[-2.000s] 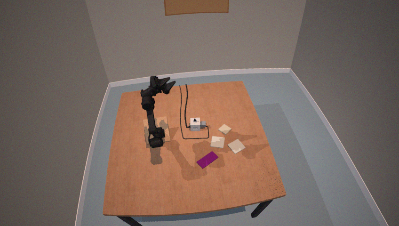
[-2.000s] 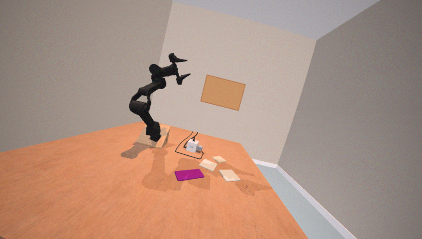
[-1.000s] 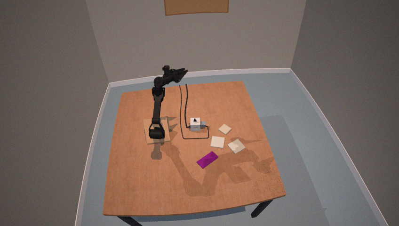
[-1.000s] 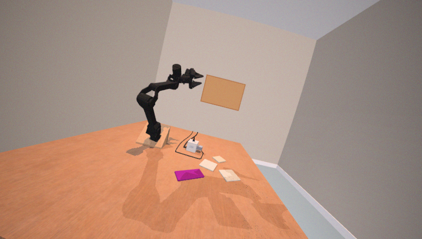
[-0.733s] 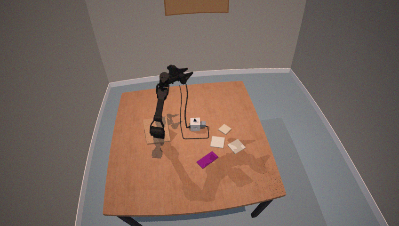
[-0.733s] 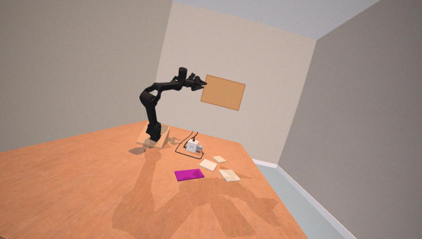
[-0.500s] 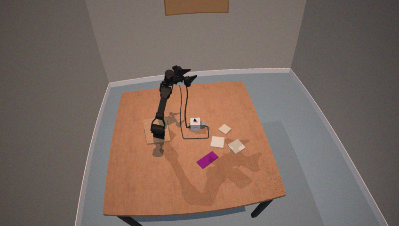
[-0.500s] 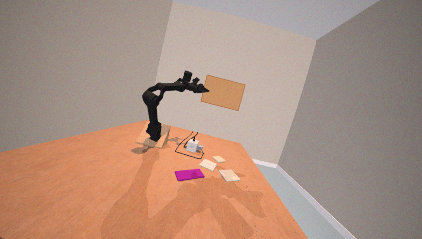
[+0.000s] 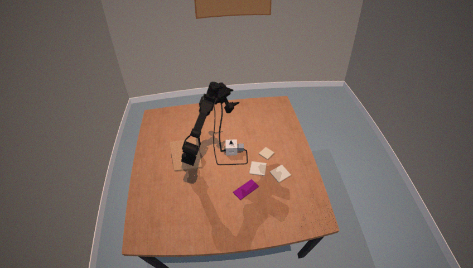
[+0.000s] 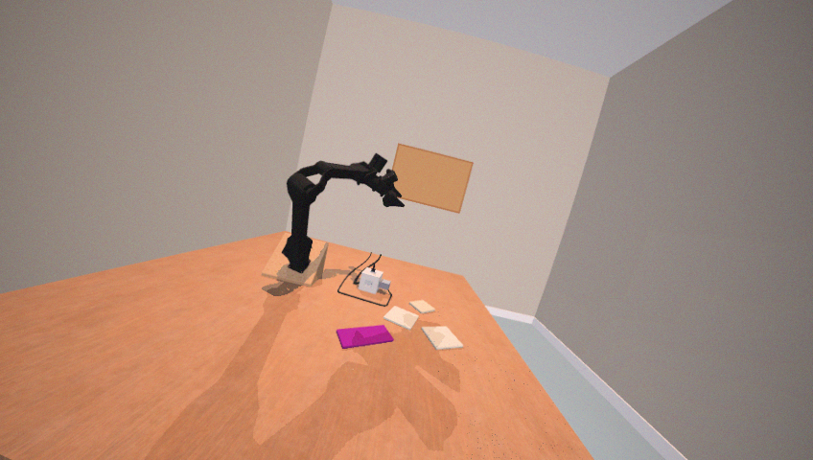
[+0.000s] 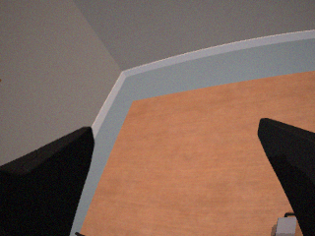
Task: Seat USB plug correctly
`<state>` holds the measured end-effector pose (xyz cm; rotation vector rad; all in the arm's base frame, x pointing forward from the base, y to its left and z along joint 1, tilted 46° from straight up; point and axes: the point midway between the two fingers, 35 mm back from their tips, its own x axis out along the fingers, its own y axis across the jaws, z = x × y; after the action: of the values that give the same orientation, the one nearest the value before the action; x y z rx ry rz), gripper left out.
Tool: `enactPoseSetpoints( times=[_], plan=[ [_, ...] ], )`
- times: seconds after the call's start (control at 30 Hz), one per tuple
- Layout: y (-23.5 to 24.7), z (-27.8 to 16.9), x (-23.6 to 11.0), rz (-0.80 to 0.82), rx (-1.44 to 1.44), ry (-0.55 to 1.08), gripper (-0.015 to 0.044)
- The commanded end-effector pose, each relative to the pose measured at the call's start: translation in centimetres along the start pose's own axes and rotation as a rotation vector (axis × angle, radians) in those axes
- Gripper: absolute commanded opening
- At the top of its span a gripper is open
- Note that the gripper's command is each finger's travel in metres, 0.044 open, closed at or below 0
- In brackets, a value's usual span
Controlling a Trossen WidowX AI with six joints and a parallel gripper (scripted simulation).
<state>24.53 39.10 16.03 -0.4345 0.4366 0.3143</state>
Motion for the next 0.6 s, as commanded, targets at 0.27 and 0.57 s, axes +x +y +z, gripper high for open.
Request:
enactPoseSetpoints(
  times=[0.27,0.57],
  plan=[
    [-6.6,-10.1,5.1,-0.367,0.702,0.401,0.0440],
    [-10.6,-14.4,5.1,-0.701,1.039,0.484,0.0440]
  ],
)
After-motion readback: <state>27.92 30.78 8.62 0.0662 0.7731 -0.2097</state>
